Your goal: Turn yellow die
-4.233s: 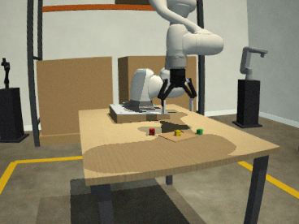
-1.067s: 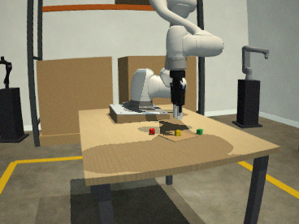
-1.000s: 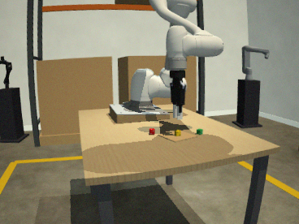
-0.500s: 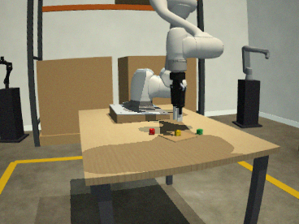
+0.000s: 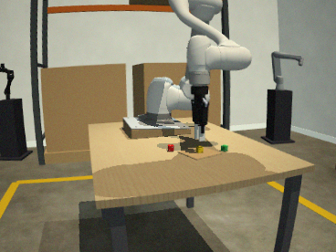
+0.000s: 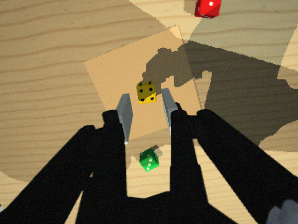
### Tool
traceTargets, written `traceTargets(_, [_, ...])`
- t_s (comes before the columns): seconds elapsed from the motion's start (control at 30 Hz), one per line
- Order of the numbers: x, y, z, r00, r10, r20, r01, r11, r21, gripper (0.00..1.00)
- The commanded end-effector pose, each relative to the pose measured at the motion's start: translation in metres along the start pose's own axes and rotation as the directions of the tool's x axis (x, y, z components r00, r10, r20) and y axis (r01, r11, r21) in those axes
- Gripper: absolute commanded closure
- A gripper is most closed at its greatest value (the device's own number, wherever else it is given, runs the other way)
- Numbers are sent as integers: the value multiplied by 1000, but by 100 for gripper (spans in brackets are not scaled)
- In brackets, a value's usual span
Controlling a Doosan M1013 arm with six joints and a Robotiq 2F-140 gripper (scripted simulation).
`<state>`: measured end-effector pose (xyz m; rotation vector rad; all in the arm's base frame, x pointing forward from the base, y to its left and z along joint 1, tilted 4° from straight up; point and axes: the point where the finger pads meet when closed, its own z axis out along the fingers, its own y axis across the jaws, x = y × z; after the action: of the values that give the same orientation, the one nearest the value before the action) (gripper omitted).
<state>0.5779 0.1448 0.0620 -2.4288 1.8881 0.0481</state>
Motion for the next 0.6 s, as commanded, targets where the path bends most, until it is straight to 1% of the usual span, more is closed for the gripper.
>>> traceTargets(0.0, [0, 0, 4, 1000, 0, 0, 0, 1000, 0, 75])
traceTargets(0.27, [0, 0, 15, 1000, 0, 0, 0, 1000, 0, 75])
traceTargets(0.57, [0, 0, 21, 1000, 0, 0, 0, 1000, 0, 75])
